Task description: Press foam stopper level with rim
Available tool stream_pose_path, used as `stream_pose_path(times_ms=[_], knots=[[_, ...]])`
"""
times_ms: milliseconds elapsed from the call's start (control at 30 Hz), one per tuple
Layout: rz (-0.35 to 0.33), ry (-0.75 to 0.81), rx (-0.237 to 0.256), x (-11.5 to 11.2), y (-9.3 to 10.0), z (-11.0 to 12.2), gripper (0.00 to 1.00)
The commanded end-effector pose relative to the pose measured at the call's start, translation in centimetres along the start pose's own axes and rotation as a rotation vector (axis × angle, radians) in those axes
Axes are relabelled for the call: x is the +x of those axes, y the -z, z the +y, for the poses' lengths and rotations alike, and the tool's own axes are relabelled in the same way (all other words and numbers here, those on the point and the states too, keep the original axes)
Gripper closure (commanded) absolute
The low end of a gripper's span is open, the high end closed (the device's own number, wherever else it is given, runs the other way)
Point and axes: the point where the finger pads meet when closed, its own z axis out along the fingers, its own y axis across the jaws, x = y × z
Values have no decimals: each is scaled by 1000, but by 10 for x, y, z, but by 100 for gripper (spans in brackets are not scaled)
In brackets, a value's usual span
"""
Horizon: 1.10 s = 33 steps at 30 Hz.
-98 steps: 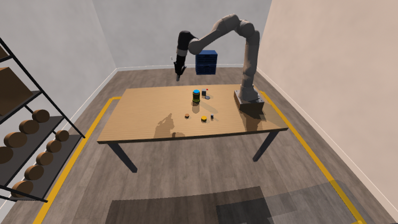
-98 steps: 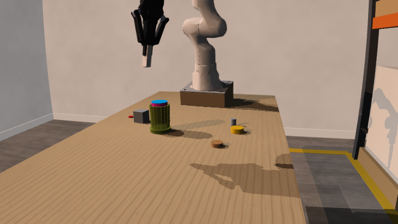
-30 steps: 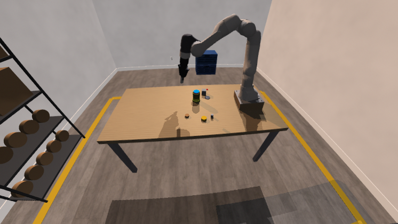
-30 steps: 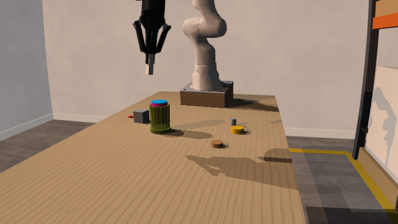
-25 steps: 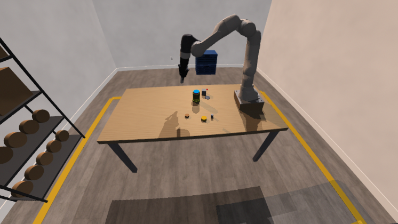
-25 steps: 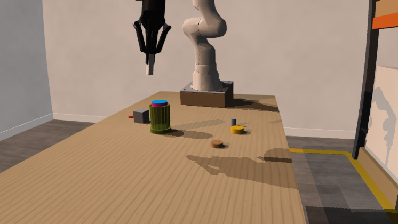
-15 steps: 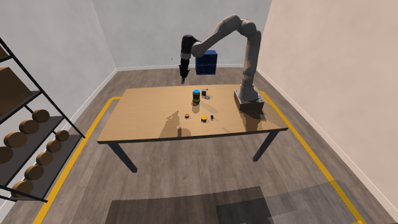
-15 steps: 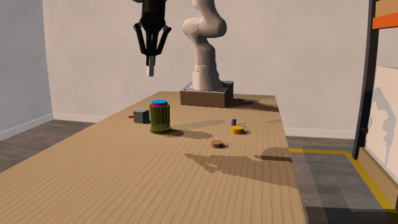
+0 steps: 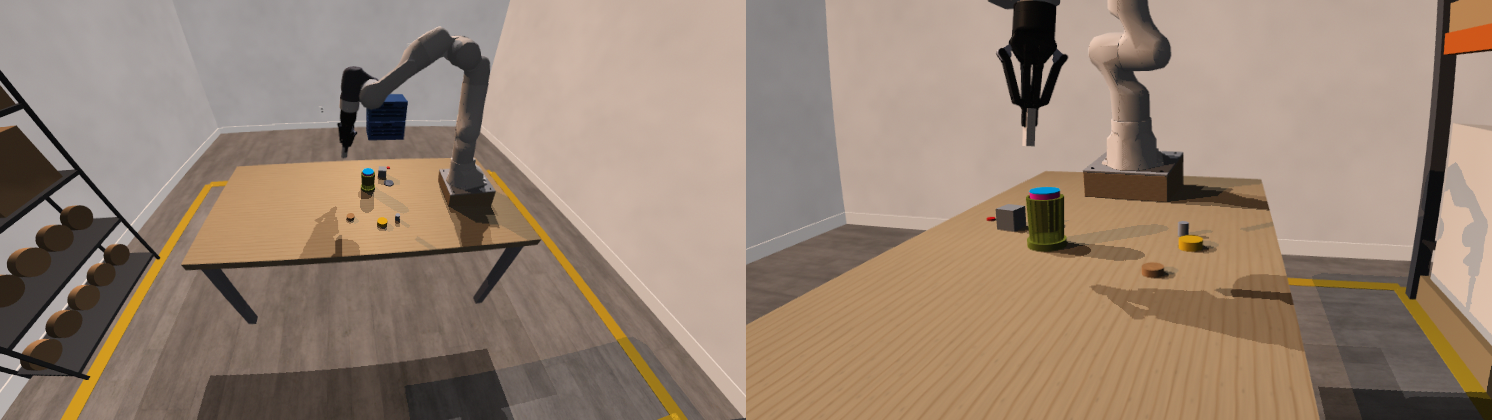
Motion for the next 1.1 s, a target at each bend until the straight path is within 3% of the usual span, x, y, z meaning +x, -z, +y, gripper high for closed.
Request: stream_pose_path(times_ms=[0,1067], knots=[[-3,-23,3,0,1,-2,100],[11,-106,-11,16,-8,7,100]])
